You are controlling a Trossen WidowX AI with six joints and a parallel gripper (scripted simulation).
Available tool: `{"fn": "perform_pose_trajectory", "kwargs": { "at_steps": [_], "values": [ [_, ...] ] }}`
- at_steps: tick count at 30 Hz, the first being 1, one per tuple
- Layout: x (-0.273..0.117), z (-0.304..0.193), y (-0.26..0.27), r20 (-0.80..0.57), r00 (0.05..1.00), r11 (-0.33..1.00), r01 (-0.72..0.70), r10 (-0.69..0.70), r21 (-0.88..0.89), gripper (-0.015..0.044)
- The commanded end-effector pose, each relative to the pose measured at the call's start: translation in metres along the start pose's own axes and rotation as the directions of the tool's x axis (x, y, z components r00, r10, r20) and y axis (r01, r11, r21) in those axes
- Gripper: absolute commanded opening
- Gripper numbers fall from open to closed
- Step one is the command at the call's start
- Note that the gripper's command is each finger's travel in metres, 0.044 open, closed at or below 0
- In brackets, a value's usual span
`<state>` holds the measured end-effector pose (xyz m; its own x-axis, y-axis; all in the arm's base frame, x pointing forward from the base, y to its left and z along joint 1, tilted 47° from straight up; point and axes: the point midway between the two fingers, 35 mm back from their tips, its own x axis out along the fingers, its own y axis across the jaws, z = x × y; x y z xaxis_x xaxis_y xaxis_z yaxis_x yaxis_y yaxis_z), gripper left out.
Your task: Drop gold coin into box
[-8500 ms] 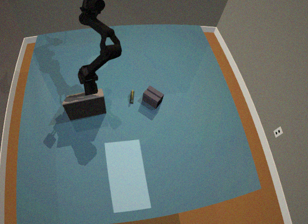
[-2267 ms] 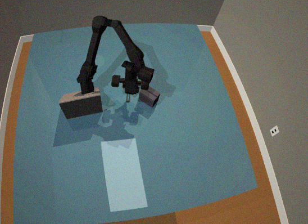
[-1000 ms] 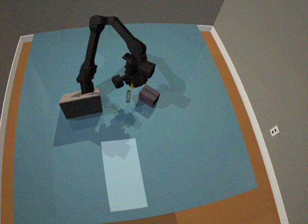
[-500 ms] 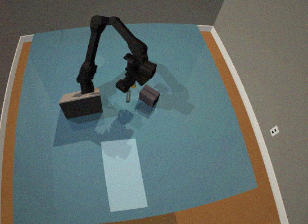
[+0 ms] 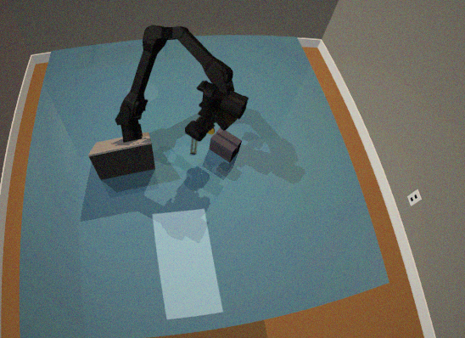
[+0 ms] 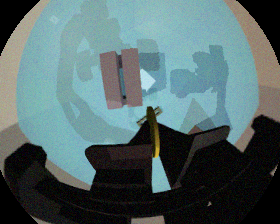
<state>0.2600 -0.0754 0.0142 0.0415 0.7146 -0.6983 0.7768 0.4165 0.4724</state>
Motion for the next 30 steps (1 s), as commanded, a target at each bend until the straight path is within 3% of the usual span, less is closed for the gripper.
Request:
{"fn": "perform_pose_trajectory", "kwargs": {
  "at_steps": [1, 30],
  "values": [
    [0.000, 0.008, 0.005, -0.002, 1.000, 1.000, -0.004, 0.004, 0.004, 0.0000],
    [0.002, 0.058, 0.032, 0.002, 1.000, 1.000, -0.004, 0.005, -0.006, 0.0000]
  ]
}}
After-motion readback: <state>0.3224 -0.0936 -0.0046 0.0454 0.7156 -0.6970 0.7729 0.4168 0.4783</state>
